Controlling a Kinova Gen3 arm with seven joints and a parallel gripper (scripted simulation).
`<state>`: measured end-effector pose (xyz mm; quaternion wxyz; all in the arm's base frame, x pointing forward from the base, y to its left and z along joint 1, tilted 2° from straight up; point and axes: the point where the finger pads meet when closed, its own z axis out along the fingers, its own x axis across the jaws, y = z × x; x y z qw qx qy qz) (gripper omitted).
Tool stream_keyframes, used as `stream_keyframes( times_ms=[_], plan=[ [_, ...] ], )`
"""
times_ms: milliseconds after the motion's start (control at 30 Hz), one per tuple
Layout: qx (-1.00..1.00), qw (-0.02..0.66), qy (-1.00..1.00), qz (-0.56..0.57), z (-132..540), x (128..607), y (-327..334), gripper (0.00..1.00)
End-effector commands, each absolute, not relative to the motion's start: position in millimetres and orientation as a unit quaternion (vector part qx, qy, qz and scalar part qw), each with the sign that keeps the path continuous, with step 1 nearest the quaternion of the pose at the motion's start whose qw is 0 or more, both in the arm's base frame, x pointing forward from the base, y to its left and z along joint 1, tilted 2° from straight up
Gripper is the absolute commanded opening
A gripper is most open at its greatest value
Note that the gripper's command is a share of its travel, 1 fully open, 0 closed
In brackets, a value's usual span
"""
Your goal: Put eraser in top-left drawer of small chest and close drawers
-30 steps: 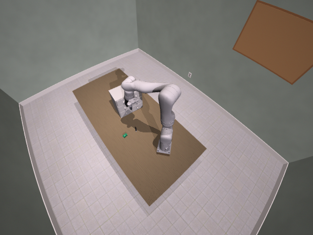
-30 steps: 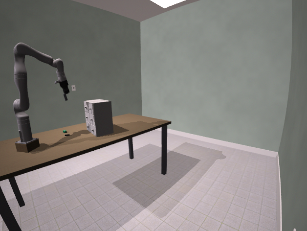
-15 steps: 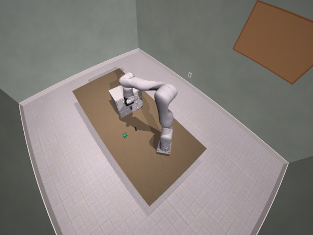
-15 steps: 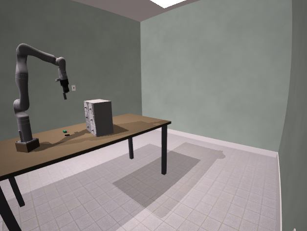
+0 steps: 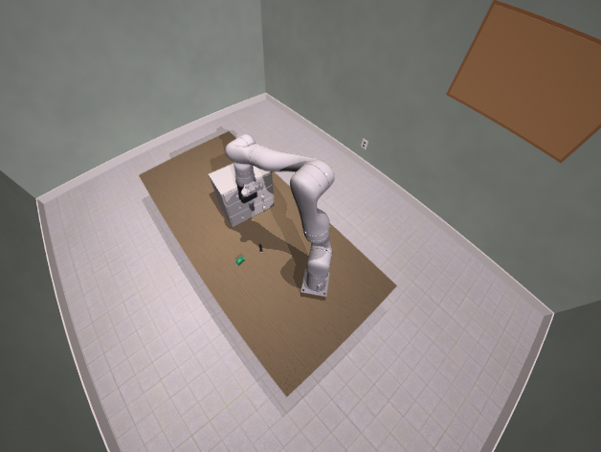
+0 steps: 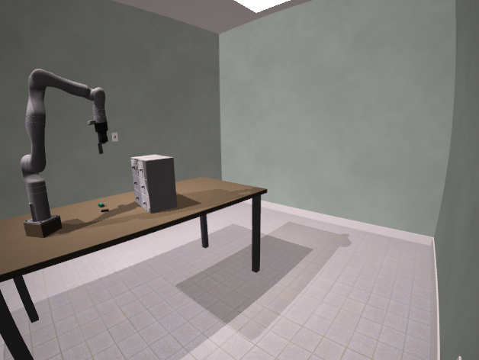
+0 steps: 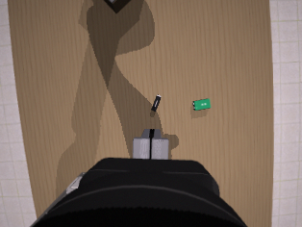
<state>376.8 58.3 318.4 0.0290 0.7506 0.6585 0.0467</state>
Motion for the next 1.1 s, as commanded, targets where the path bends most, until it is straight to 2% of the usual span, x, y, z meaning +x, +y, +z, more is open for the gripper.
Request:
stream_keyframes(
  times_ms=[0,1067],
  plan=[
    [0.752,0.027,0.657,0.043,319.2,378.3,57.4,0.00],
    [0.752,0.003,0.659,0.022,326.4,372.9,57.9,0.00]
  ],
)
